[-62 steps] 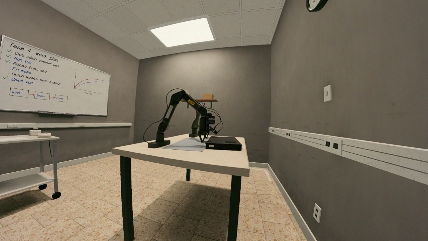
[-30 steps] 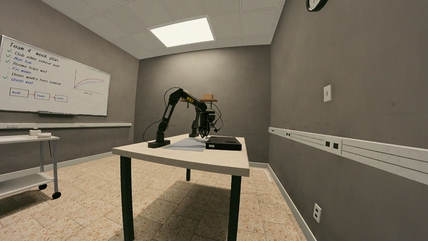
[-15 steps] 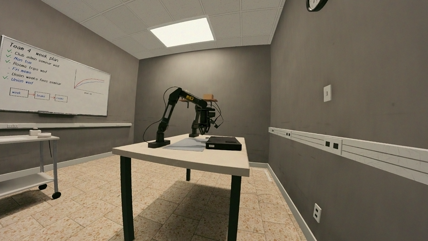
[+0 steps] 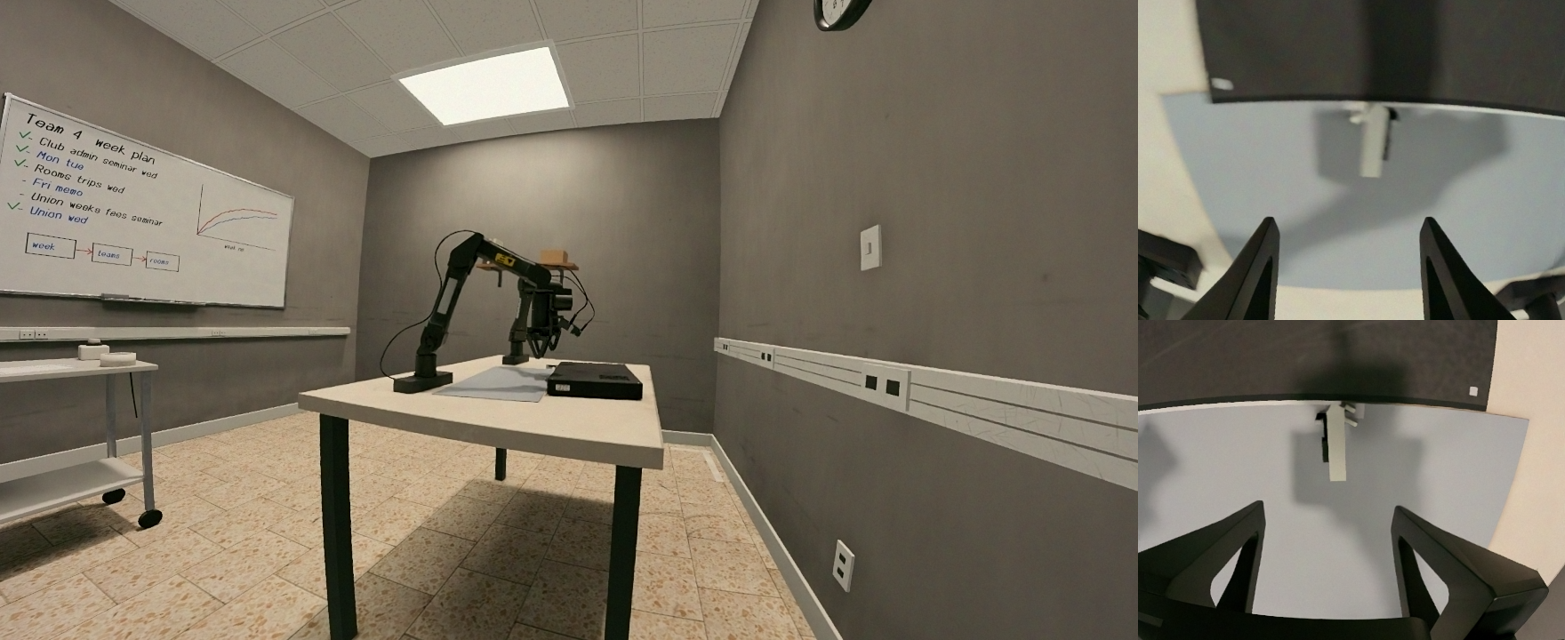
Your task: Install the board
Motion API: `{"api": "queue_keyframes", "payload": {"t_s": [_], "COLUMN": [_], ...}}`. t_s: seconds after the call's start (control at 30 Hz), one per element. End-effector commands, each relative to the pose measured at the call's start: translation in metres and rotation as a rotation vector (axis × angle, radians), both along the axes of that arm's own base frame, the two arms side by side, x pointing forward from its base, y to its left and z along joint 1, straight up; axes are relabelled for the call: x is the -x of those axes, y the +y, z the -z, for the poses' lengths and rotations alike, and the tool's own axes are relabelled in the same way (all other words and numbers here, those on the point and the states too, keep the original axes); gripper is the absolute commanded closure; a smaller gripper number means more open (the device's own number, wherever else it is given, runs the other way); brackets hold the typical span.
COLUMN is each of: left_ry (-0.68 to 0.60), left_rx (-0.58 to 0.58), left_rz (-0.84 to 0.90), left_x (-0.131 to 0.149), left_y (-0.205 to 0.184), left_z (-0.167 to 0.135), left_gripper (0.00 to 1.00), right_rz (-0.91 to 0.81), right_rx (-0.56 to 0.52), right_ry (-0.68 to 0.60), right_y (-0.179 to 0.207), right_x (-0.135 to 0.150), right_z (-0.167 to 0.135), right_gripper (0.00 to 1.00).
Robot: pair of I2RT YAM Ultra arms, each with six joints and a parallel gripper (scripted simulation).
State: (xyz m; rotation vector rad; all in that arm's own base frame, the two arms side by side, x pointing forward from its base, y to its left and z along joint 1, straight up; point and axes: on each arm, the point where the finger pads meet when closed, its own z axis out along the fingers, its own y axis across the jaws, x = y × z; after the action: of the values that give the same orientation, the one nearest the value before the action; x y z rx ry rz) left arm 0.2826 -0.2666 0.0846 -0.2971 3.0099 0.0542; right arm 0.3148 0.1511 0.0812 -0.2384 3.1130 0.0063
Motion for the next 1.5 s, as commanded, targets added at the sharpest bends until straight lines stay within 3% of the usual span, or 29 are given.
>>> {"api": "queue_keyframes", "payload": {"t_s": [0.0,0.13,0.2,0.47,0.7,0.77,1.0,1.2,1.47], "left_ry": [-0.232,-0.367,-0.367,-0.722,-0.974,-0.974,-1.253,-1.395,-1.451], "left_rx": [-0.015,-0.023,-0.023,-0.049,-0.042,-0.042,-0.052,-0.079,-0.109], "left_rz": [0.034,0.054,0.054,0.115,0.176,0.176,0.223,0.221,0.208], "left_x": [-0.025,-0.032,-0.032,-0.055,-0.069,-0.069,-0.082,-0.089,-0.1], "left_y": [0.032,0.057,0.057,0.118,0.154,0.154,0.198,0.231,0.257], "left_z": [-0.05,-0.084,-0.084,-0.166,-0.223,-0.223,-0.283,-0.313,-0.321], "left_gripper": [0.36,0.36,0.36,0.36,0.36,0.36,0.36,0.36,0.36], "right_rz": [0.003,0.003,0.003,0.003,0.003,0.003,0.003,0.003,0.003], "right_rx": [0.005,0.005,0.005,0.005,0.005,0.005,0.005,0.005,0.005], "right_ry": [0.003,0.003,0.003,0.003,0.003,0.003,0.003,0.003,0.003], "right_y": [-0.003,-0.003,-0.003,-0.003,-0.003,-0.003,-0.003,-0.003,-0.003], "right_x": [0.001,0.001,0.001,0.001,0.001,0.001,0.001,0.001,0.001], "right_z": [-0.004,-0.004,-0.004,-0.004,-0.004,-0.004,-0.004,-0.004,-0.004], "right_gripper": [0.36,0.36,0.36,0.36,0.36,0.36,0.36,0.36,0.36]}}
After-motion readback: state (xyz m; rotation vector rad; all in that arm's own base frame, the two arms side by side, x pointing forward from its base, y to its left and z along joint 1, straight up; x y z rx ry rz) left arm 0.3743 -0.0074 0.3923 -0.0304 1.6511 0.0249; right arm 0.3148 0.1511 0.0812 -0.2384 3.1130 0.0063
